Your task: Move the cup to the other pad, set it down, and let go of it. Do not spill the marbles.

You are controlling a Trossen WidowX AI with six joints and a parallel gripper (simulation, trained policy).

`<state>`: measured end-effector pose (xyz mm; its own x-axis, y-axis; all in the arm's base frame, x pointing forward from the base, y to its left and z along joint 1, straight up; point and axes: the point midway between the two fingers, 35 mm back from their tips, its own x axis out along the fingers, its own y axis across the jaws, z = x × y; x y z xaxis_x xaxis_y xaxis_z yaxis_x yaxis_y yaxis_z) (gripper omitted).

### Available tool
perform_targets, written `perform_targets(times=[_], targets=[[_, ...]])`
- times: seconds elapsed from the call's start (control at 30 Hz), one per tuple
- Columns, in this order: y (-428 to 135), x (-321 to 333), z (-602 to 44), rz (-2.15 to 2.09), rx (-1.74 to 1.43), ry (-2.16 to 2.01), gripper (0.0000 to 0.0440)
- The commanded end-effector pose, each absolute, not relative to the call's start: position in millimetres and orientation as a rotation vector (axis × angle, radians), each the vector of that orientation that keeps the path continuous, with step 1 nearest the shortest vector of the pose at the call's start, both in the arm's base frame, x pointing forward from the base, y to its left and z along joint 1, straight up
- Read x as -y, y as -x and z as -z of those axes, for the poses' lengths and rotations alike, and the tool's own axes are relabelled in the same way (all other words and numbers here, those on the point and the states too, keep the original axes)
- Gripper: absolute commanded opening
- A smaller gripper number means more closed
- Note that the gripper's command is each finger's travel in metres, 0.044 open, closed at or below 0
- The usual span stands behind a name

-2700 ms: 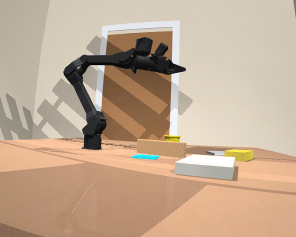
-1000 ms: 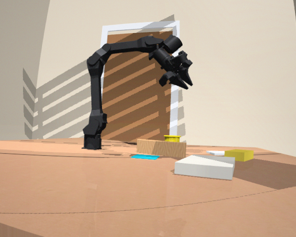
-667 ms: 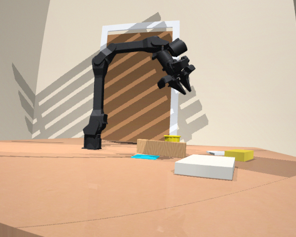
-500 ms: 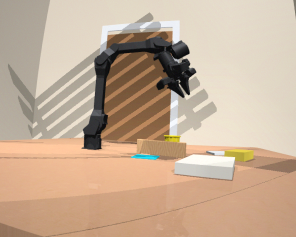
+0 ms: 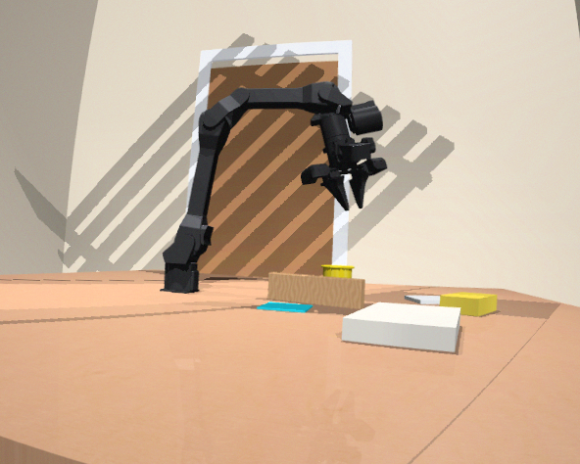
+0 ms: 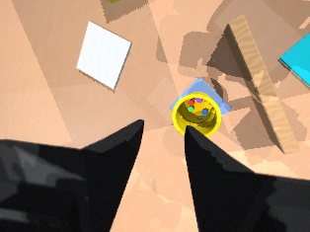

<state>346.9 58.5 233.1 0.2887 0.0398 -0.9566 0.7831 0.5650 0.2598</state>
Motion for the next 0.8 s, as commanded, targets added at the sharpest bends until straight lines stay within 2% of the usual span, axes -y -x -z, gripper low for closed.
perform_targets(times=[0.0, 0.77], targets=[[-344.8, -57.7, -223.3, 0.631, -1.229, -0.84, 0.0154], [-321.0, -53.1, -161.4, 0.881, -1.423, -0.736, 0.0174]])
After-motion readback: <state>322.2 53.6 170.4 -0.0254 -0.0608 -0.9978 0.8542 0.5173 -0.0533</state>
